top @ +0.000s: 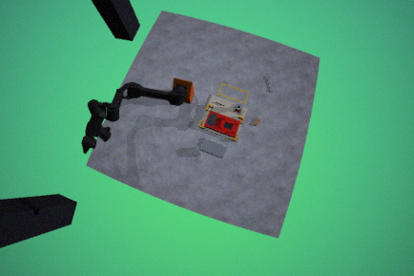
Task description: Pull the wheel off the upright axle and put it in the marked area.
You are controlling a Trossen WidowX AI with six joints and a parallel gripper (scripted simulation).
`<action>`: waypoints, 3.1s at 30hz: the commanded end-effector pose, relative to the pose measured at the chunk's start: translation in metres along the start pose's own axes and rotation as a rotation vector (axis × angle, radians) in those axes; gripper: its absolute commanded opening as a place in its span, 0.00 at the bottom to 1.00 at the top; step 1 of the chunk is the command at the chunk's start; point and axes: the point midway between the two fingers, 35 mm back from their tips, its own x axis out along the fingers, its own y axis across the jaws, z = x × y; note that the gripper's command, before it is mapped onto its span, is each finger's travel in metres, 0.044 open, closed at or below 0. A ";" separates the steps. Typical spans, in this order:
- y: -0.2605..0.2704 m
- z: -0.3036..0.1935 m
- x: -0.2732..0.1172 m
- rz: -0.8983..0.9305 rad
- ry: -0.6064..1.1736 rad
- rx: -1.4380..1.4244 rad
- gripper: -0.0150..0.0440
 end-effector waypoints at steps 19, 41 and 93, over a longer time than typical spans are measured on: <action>-0.136 0.070 -0.006 -0.300 0.018 -0.513 0.76; -0.285 0.227 -0.086 -0.791 0.041 -1.132 0.76; -0.220 0.607 -0.409 -2.262 0.679 -2.571 0.76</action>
